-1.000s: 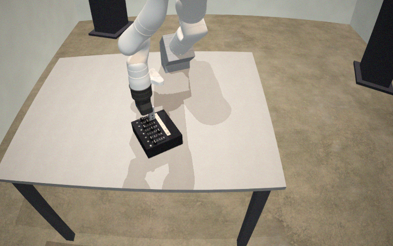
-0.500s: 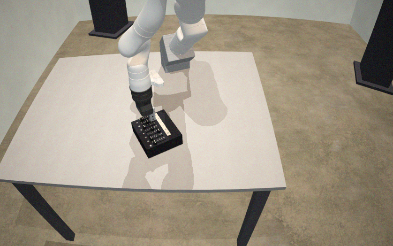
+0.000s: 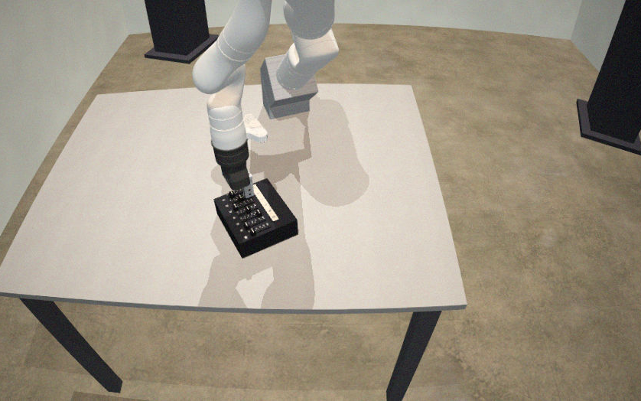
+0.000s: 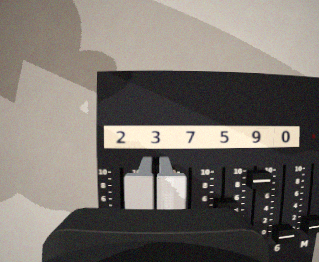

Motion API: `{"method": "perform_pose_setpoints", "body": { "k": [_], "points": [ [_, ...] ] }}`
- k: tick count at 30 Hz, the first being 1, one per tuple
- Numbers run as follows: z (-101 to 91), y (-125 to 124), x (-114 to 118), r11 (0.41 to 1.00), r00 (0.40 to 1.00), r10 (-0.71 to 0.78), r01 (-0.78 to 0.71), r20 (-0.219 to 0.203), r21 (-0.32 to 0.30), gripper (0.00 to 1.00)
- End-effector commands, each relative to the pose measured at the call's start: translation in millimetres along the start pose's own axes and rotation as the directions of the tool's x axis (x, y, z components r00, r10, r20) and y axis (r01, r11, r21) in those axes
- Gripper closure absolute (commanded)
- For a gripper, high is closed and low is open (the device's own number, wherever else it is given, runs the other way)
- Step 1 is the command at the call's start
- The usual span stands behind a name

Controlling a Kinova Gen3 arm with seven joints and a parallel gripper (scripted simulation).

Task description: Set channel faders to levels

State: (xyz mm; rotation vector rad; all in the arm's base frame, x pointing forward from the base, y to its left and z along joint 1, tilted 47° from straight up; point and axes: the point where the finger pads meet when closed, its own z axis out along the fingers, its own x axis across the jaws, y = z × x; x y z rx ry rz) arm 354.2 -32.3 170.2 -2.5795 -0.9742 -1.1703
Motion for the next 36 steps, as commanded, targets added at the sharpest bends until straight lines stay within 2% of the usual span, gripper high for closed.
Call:
{"method": "perform_pose_setpoints", "body": {
  "k": [1, 36],
  "points": [
    [-0.2, 0.7, -0.1, 1.000, 1.000, 0.000, 0.000, 0.000, -0.001, 1.00],
    [-0.3, 14.6, -0.1, 1.000, 1.000, 0.000, 0.000, 0.000, -0.001, 1.00]
  ]
}}
